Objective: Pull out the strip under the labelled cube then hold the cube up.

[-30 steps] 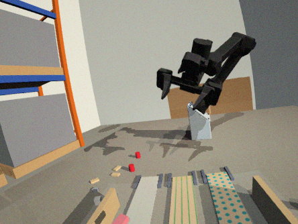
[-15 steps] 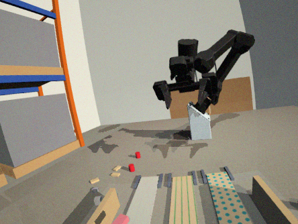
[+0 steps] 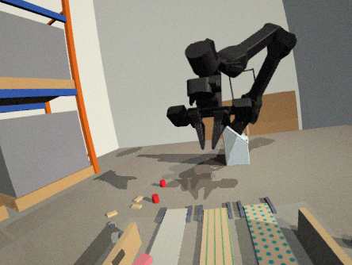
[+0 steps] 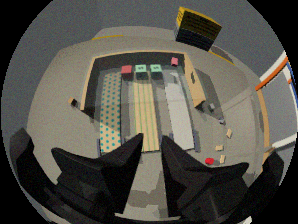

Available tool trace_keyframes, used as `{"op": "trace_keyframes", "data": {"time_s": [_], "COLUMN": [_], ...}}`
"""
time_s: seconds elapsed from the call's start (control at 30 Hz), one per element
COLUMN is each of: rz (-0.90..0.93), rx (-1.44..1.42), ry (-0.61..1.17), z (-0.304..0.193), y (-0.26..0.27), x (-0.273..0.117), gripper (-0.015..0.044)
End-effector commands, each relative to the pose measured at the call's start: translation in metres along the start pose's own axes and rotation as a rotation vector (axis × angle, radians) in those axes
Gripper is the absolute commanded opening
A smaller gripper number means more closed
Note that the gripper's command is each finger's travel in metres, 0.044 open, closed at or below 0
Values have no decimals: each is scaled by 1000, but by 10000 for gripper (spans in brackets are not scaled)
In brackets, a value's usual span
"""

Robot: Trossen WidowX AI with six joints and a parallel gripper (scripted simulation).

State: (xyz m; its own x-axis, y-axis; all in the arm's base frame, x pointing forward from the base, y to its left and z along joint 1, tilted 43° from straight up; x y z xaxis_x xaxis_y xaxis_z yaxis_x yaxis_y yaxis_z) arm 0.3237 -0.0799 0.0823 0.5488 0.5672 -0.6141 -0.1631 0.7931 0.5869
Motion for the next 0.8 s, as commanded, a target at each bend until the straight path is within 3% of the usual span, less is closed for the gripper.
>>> {"op": "trace_keyframes", "data": {"time_s": [0.0, 0.3, 0.77], "rz": [47, 179, 182], "rx": [-74, -178, -180], "ry": [259, 600, 607], "z": [21, 32, 26], "y": [-4, 0, -7], "x": [43, 96, 94], "gripper": [0, 0, 0]}}
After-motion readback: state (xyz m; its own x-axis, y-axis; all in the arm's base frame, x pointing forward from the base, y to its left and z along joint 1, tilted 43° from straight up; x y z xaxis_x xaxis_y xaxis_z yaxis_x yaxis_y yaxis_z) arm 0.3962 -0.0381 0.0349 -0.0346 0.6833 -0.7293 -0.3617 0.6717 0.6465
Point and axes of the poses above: the point midway between the two fingers, 35 mm back from their tips, its own x axis out along the fingers, its own y axis across the jaws, z = x × y, the point moved 9 cm from there along -x, back along the fingers, and after that the axes turned 6 degrees about -x, right-handed, at the moved point
